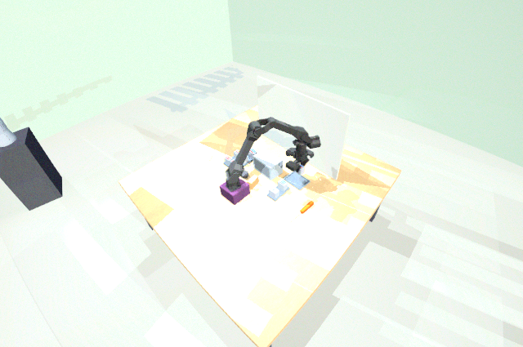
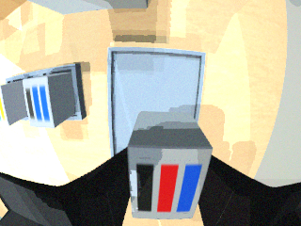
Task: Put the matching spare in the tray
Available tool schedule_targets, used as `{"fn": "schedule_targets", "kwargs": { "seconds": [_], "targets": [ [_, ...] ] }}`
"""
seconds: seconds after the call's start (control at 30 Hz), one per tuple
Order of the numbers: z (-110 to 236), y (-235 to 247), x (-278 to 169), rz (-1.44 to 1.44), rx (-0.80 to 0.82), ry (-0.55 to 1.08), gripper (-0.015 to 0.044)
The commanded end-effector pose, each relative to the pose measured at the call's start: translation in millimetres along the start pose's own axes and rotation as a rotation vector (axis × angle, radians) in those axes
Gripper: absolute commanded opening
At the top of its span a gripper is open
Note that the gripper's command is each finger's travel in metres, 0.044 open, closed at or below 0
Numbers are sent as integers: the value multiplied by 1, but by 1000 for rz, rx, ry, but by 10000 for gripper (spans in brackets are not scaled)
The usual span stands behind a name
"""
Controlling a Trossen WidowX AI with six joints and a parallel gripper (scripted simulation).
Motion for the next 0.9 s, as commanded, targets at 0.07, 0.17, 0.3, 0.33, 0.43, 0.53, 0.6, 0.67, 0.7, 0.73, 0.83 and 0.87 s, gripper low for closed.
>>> {"fn": "schedule_targets", "kwargs": {
  "seconds": [0.07,0.17,0.3,0.33,0.43,0.53,0.6,0.67,0.7,0.73,0.83,0.87],
  "targets": [
    [-7,1,1,-6,2,-4,0],
    [-10,1,1,-6,2,-4,0],
    [-13,2,1,-6,2,-4,0],
    [-14,2,1,-6,2,-4,0],
    [-17,2,1,-6,2,-4,0],
    [-20,2,2,-6,2,-4,0],
    [-22,2,2,-6,2,-4,0],
    [-24,3,2,-6,2,-4,0],
    [-25,3,2,-6,2,-4,0],
    [-25,3,2,-6,2,-4,0],
    [-28,3,2,-6,2,-4,0],
    [-29,3,2,-6,2,-4,0]
  ]
}}
Point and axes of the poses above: the point midway between the two fingers, 35 mm back from their tips, its own z axis back along the fingers, its own y axis across the jaws, x = y × z, the point moved 6 cm from there along z, back along the fingers, and after that the axes turned 4 degrees about -z, right-handed, at the moved point
